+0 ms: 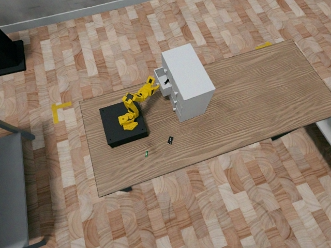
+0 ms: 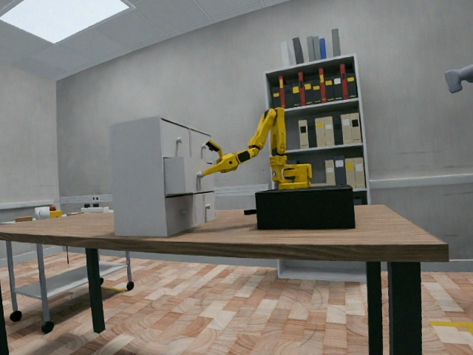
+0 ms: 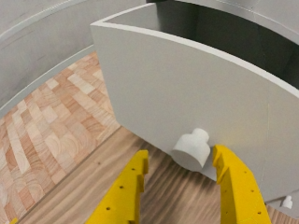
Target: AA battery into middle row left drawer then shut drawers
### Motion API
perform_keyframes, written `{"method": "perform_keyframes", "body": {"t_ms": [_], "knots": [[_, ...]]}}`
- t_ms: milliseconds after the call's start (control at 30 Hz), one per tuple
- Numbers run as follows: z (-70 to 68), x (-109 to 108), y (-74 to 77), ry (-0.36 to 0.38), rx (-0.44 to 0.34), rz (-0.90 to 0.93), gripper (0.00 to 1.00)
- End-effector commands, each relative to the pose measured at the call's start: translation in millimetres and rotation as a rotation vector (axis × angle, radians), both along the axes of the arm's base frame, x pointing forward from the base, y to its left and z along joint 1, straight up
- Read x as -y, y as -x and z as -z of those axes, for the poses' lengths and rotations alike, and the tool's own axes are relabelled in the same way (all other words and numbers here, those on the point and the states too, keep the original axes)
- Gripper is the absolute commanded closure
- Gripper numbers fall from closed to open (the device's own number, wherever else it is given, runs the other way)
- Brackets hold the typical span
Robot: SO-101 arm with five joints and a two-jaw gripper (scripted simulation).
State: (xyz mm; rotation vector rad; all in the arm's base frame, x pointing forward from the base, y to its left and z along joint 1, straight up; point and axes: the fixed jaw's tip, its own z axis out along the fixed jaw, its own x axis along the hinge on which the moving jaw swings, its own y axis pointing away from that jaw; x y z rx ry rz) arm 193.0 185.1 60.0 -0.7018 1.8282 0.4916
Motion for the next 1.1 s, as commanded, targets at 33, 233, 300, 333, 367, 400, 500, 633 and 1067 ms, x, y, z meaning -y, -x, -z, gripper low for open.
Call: {"method": "perform_keyframes", "body": {"t_ms": [33,233,300,333,367,400,500,633,1067], "knots": [[-1.5,1.6,-5.9,-0.01,-0.002,0.023,0.79],[-1.5,1.6,-5.9,-0.01,-0.002,0.023,0.79],[-1.5,1.6,-5.9,-0.01,-0.002,0.023,0.79],[-1.5,1.6,-5.9,-0.01,-0.002,0.023,0.79],[-1.4,1.6,-6.4,-0.01,-0.002,0.024,0.79],[-1.4,1.7,-6.9,-0.01,-0.002,0.025,0.79],[-1.1,2.0,-8.4,-0.01,-0.002,0.03,0.79],[-0.8,2.3,-10.3,-0.01,-0.002,0.035,0.79],[0.0,3.0,-14.0,-0.01,-0.002,0.046,0.79]]}}
